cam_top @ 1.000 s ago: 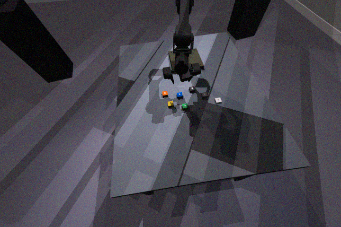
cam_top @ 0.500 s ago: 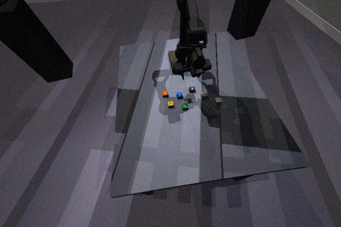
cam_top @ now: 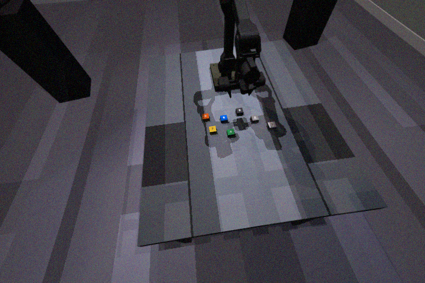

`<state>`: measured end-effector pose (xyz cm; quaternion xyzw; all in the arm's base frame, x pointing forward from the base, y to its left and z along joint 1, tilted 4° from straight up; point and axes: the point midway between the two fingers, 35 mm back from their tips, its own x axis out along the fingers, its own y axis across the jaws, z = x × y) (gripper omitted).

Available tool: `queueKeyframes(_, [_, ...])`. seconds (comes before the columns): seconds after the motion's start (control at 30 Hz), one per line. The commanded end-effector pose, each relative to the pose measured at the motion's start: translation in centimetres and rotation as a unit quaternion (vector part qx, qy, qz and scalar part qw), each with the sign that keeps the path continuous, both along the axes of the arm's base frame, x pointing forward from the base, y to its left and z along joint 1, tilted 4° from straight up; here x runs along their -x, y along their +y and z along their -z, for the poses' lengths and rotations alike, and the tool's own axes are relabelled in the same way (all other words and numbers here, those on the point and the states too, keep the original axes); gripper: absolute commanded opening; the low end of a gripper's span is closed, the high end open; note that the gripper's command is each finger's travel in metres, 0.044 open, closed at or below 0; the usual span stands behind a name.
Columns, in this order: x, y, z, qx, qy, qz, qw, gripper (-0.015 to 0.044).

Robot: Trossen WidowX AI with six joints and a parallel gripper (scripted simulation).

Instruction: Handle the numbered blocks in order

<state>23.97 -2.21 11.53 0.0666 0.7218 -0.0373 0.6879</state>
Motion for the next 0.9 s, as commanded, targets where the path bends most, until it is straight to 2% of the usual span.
queueKeyframes(0.0, [0.1, 0.1, -0.1, -0.002, -0.003, 0.002, 1.000, 0.0400])
queueKeyframes(0.17, [-0.7, 0.7, -0.2, -0.002, -0.003, 0.002, 1.000, 0.0400])
queueKeyframes(0.37, [-6.6, 6.9, -0.3, -0.004, -0.005, 0.002, 1.000, 0.0400])
queueKeyframes(0.87, [-6.7, 7.1, -0.3, -0.004, -0.005, 0.002, 1.000, 0.0400])
